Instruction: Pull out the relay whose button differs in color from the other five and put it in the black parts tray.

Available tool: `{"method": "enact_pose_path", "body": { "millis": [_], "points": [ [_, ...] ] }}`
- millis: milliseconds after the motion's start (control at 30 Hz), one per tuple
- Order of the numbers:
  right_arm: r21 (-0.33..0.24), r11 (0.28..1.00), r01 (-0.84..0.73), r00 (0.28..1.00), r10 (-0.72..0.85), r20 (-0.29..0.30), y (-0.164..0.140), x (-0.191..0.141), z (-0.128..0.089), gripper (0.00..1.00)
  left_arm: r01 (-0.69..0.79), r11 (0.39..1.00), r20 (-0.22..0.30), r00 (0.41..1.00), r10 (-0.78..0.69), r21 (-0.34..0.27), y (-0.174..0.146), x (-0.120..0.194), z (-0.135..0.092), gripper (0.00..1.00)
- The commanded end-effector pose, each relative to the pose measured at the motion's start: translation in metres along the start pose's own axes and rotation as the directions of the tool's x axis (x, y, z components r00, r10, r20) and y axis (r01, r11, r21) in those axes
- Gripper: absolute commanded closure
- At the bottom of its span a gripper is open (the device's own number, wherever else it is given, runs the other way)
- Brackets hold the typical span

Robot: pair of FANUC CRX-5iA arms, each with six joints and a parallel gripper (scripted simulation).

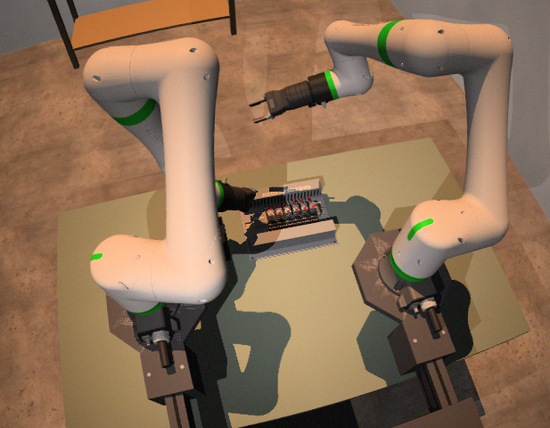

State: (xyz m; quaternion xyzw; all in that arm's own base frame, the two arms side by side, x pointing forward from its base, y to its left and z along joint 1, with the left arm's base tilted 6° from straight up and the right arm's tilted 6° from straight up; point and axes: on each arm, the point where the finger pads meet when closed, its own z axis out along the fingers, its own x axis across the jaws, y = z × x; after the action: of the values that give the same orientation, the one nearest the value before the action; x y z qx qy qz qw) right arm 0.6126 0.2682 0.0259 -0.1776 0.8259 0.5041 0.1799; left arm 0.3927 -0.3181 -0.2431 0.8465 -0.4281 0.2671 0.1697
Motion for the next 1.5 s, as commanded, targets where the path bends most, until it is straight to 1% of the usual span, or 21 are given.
{"method": "enact_pose_path", "body": {
  "millis": [0,733,1100,1300,1467],
  "points": [
    [0.0,1.0,0.002,1.0,-0.002,0.001,0.001,-0.001,0.0,0.0,0.0,1.0,-0.001,1.0,0.0,0.0,0.0,0.001,0.0,0.0],
    [0.0,1.0,0.001,1.0,-0.001,0.001,0.001,-0.001,-0.001,0.0,0.0,1.0,-0.001,1.0,0.0,0.0,0.0,0.001,0.0,0.0],
    [0.006,1.0,-0.012,1.0,0.012,0.002,-0.002,-0.002,-0.006,0.0,0.0,1.0,-0.001,1.0,0.0,0.0,0.0,0.001,0.0,0.0],
    [0.015,0.999,-0.035,0.999,0.035,0.003,-0.005,-0.002,-0.016,0.0,0.0,1.0,-0.001,1.0,0.0,0.0,0.0,0.001,0.0,0.0],
    [0.028,0.998,-0.064,0.998,0.064,0.006,-0.01,-0.003,-0.029,0.0,0.0,1.0,-0.001,1.0,0.0,0.0,0.0,0.001,0.0,0.0]
  ]
}}
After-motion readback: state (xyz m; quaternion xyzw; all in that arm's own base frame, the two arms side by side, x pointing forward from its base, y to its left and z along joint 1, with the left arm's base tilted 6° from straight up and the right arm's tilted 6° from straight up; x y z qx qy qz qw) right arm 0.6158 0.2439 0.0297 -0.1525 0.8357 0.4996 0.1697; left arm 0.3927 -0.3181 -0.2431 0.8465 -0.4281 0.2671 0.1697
